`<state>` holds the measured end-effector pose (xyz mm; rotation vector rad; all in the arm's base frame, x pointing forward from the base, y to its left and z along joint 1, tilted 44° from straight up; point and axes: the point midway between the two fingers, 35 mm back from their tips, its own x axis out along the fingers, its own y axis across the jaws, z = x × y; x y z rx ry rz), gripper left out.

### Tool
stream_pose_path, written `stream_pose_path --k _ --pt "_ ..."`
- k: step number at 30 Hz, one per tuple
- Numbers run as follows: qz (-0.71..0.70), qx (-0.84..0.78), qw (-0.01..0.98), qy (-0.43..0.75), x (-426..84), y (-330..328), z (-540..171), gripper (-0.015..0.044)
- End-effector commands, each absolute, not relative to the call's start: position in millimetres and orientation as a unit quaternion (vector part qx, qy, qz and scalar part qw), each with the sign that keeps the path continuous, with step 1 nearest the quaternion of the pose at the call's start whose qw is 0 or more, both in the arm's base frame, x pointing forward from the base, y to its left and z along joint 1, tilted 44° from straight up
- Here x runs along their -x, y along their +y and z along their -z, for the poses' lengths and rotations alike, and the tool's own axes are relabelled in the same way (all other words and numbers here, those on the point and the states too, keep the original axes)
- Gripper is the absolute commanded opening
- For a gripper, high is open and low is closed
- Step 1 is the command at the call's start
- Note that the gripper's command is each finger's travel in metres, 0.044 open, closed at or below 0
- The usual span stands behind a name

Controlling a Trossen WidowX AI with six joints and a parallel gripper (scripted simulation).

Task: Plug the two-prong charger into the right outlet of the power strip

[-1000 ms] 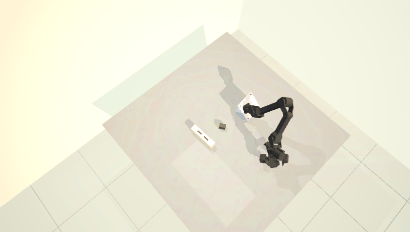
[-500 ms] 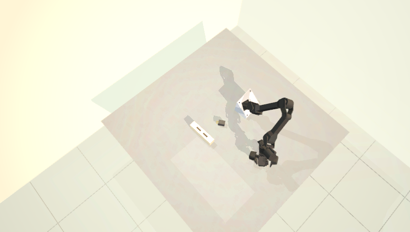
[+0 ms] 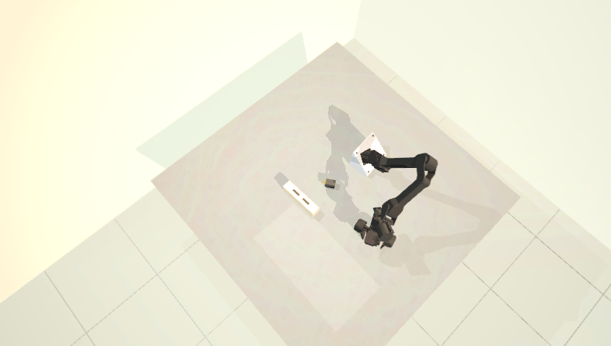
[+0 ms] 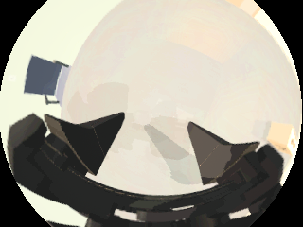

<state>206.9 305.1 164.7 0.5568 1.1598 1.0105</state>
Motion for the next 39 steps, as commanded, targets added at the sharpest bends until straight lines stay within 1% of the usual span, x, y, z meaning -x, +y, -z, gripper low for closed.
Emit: stream_pose_path --k 1,20,39 --pt "-0.422 -0.247 0.692 0.53 -222.0 293.5 -151.0 0.044" --pt "-0.284 -0.259 0.695 0.608 -267.1 223.5 -84.2 0.044" --pt "-0.161 -0.29 0.654 0.68 -278.5 146.4 -30.7 0.044"
